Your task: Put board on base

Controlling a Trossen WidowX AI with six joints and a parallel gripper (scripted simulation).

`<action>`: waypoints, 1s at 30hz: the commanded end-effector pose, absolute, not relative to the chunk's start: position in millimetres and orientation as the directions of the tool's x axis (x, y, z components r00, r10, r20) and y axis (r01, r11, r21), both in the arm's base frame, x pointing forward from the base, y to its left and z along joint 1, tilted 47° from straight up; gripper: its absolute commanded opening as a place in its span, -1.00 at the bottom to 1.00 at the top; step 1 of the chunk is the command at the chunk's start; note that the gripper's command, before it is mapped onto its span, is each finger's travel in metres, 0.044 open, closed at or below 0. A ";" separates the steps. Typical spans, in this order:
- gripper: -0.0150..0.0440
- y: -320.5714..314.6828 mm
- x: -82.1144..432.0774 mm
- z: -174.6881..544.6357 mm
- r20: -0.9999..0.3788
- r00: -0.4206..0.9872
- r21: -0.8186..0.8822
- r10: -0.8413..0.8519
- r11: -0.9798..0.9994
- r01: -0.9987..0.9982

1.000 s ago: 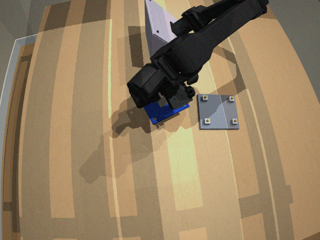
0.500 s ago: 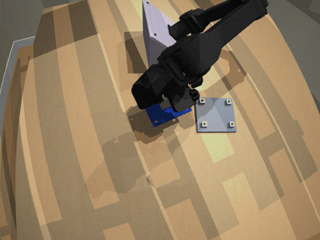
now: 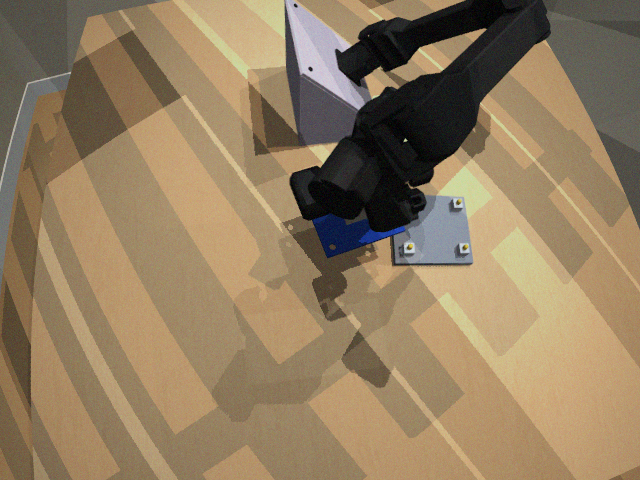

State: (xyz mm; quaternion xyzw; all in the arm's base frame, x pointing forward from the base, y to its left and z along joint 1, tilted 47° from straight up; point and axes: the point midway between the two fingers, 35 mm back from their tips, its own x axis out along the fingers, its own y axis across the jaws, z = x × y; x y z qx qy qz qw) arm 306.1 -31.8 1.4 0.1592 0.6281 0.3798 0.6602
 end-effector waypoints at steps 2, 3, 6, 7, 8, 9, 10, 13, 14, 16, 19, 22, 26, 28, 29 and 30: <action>-0.49 -22.6 309.5 11.3 -0.706 -0.075 0.694 0.704 0.668 -0.269; -0.49 -20.9 310.0 13.1 -0.706 -0.075 0.695 0.704 0.669 -0.263; -0.49 -15.8 311.5 18.4 -0.707 -0.074 0.697 0.704 0.674 -0.246; -0.49 -14.0 312.0 20.2 -0.707 -0.074 0.697 0.704 0.675 -0.240; -0.49 -12.3 312.4 22.0 -0.707 -0.074 0.698 0.704 0.677 -0.234; -0.49 -10.6 312.8 23.8 -0.707 -0.074 0.699 0.704 0.678 -0.228; -0.49 -8.8 313.2 25.5 -0.707 -0.074 0.699 0.704 0.679 -0.222; -0.49 -3.5 314.3 30.9 -0.707 -0.074 0.701 0.704 0.683 -0.204; -0.49 -1.7 314.6 32.7 -0.707 -0.073 0.702 0.704 0.684 -0.198; -0.49 1.8 315.2 36.2 -0.706 -0.073 0.703 0.704 0.686 -0.186; -0.49 7.3 315.9 41.6 -0.706 -0.073 0.705 0.705 0.689 -0.168; -0.49 12.7 316.4 47.0 -0.705 -0.073 0.707 0.705 0.691 -0.150; -0.49 20.0 316.8 54.2 -0.704 -0.073 0.709 0.706 0.694 -0.126; -0.49 23.7 316.9 57.8 -0.703 -0.073 0.710 0.707 0.695 -0.114; -0.49 25.6 316.9 59.6 -0.703 -0.073 0.711 0.707 0.695 -0.108; -0.49 27.4 316.9 61.3 -0.703 -0.074 0.711 0.708 0.696 -0.102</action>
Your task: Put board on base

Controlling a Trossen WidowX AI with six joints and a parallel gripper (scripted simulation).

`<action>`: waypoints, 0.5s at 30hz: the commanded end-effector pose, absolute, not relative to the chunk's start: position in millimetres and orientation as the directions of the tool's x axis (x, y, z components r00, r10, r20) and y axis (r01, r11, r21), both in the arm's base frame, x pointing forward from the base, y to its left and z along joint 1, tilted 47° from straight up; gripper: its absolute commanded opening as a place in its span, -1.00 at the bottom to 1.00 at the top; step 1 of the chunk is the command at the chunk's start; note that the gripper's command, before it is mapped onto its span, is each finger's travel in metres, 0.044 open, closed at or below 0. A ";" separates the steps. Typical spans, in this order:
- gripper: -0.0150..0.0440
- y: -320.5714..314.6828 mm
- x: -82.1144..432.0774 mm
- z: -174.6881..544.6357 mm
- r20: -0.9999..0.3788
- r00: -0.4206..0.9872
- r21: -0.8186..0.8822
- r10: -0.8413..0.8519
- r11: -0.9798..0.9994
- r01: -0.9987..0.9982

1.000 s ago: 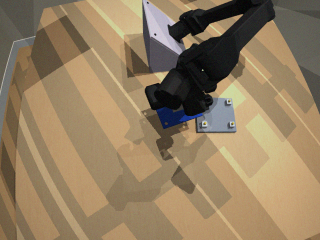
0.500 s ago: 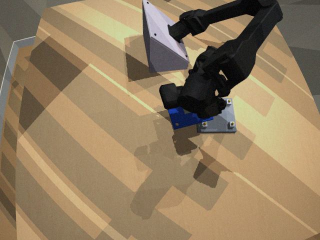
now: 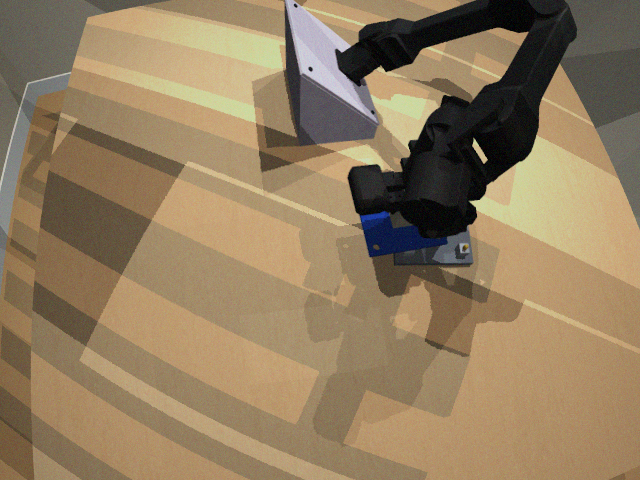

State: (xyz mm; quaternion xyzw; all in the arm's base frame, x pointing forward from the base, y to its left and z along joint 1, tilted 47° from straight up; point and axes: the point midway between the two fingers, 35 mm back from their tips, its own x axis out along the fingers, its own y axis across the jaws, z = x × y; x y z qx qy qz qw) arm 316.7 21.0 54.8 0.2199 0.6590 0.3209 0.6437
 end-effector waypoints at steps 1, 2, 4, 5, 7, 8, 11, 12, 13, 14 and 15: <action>-0.49 29.3 316.9 63.1 -0.702 -0.074 0.712 0.708 0.696 -0.096; -0.49 31.1 316.9 64.9 -0.702 -0.074 0.712 0.708 0.696 -0.090; -0.49 34.8 316.7 68.5 -0.701 -0.074 0.713 0.709 0.697 -0.078; -0.49 36.7 316.6 70.3 -0.701 -0.074 0.714 0.710 0.697 -0.072; -0.49 40.4 316.3 73.9 -0.700 -0.074 0.714 0.711 0.697 -0.060; -0.49 42.3 316.1 75.7 -0.699 -0.075 0.715 0.711 0.697 -0.054; -0.49 47.9 315.4 81.1 -0.697 -0.075 0.716 0.713 0.697 -0.036; -0.49 49.7 315.1 82.9 -0.697 -0.075 0.716 0.713 0.697 -0.030; -0.49 51.6 314.8 84.7 -0.696 -0.076 0.717 0.714 0.697 -0.024; -0.49 53.5 314.5 86.5 -0.696 -0.076 0.717 0.714 0.697 -0.018; -0.49 55.3 314.2 88.3 -0.695 -0.076 0.718 0.715 0.696 -0.012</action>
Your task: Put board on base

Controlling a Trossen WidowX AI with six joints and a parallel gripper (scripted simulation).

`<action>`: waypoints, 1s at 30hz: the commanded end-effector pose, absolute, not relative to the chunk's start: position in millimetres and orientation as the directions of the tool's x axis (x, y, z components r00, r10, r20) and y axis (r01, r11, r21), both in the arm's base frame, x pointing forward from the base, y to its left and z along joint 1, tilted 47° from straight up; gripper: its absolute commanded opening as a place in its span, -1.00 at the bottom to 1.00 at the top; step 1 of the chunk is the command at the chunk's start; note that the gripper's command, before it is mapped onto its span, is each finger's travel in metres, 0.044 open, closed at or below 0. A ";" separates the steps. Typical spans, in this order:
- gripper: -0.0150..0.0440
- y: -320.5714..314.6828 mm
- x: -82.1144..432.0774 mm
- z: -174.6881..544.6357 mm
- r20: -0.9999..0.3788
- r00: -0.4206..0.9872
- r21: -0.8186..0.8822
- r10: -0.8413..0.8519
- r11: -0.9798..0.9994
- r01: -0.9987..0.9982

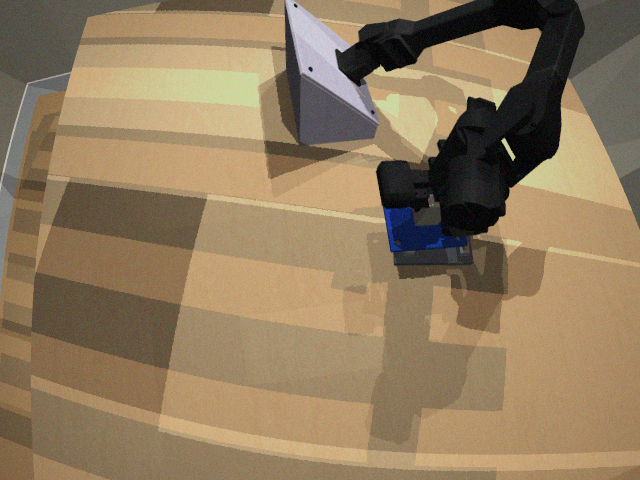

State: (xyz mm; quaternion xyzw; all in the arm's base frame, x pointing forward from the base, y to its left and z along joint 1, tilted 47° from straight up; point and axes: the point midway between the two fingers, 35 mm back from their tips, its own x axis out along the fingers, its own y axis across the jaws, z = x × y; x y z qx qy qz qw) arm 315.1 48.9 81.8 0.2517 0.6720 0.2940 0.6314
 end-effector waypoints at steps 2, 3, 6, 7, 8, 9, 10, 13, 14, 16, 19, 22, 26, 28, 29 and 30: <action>-0.49 59.0 313.5 91.9 -0.694 -0.077 0.718 0.716 0.696 0.001; -0.49 60.9 313.1 93.7 -0.693 -0.077 0.719 0.717 0.695 0.007; -0.49 66.5 311.7 99.0 -0.691 -0.078 0.719 0.719 0.694 0.025; -0.49 68.3 311.2 100.8 -0.690 -0.079 0.720 0.719 0.694 0.031; -0.49 70.2 310.7 102.6 -0.689 -0.079 0.720 0.720 0.693 0.037; -0.49 72.0 310.2 104.4 -0.688 -0.080 0.720 0.721 0.692 0.043; -0.49 73.8 309.6 106.1 -0.688 -0.080 0.720 0.722 0.692 0.049; -0.49 76.5 308.8 108.7 -0.686 -0.081 0.721 0.723 0.691 0.058; -0.49 75.5 309.1 107.7 -0.688 -0.081 0.720 0.721 0.692 0.053; -0.49 73.4 309.8 105.6 -0.690 -0.080 0.718 0.719 0.695 0.045; -0.49 72.4 310.1 104.5 -0.692 -0.080 0.717 0.718 0.696 0.040; -0.49 72.4 310.1 104.5 -0.692 -0.080 0.717 0.718 0.696 0.040; -0.49 73.1 310.0 104.3 -0.692 -0.080 0.717 0.718 0.696 0.041; -0.49 74.7 309.7 103.9 -0.692 -0.080 0.717 0.718 0.696 0.044; -0.49 75.8 309.5 103.7 -0.692 -0.080 0.717 0.718 0.696 0.046; -0.49 76.9 309.3 103.6 -0.692 -0.080 0.717 0.718 0.696 0.048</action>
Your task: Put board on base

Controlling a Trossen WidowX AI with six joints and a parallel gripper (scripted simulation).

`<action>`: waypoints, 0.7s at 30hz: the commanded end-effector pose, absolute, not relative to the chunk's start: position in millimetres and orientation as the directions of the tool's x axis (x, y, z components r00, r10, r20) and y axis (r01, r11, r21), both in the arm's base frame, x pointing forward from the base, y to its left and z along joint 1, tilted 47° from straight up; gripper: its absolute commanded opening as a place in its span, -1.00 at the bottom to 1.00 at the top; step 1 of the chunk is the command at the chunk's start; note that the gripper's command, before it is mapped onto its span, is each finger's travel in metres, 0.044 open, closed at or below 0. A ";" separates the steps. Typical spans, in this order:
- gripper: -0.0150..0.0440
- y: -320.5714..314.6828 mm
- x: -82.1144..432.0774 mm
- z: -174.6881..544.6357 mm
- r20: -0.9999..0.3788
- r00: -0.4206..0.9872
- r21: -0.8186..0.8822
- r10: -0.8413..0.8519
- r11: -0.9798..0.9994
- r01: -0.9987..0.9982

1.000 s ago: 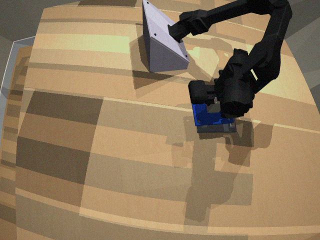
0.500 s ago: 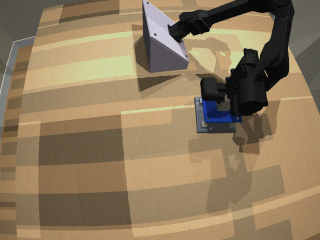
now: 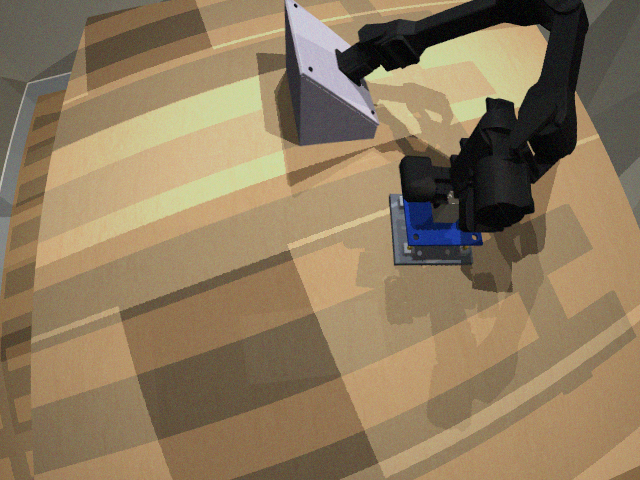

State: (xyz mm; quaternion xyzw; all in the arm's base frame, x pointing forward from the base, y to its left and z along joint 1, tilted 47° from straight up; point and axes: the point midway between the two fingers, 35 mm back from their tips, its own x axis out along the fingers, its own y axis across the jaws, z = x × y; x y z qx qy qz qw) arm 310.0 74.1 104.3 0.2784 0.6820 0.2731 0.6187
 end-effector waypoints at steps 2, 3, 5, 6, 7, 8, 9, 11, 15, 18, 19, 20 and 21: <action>-0.49 79.5 308.7 103.3 -0.691 -0.080 0.716 0.718 0.696 0.052; -0.49 80.7 308.3 103.3 -0.691 -0.080 0.716 0.718 0.696 0.055; -0.49 83.5 307.4 102.9 -0.691 -0.080 0.716 0.718 0.696 0.059; -0.49 84.7 307.0 102.7 -0.691 -0.080 0.716 0.718 0.696 0.061; -0.49 85.8 306.8 102.3 -0.691 -0.080 0.716 0.718 0.696 0.062; -0.49 86.8 306.6 101.8 -0.691 -0.080 0.716 0.718 0.696 0.063; -0.49 87.7 306.5 101.2 -0.691 -0.080 0.716 0.718 0.696 0.063; -0.49 89.3 306.3 99.7 -0.691 -0.080 0.716 0.718 0.695 0.064; -0.49 91.8 306.2 96.3 -0.691 -0.080 0.716 0.719 0.695 0.064; -0.49 93.7 306.1 94.0 -0.691 -0.080 0.716 0.719 0.695 0.064; -0.49 94.4 306.0 93.2 -0.691 -0.080 0.716 0.719 0.695 0.063; -0.49 95.0 306.0 92.5 -0.691 -0.080 0.716 0.719 0.695 0.063; -0.49 95.7 305.9 91.8 -0.691 -0.080 0.716 0.719 0.695 0.063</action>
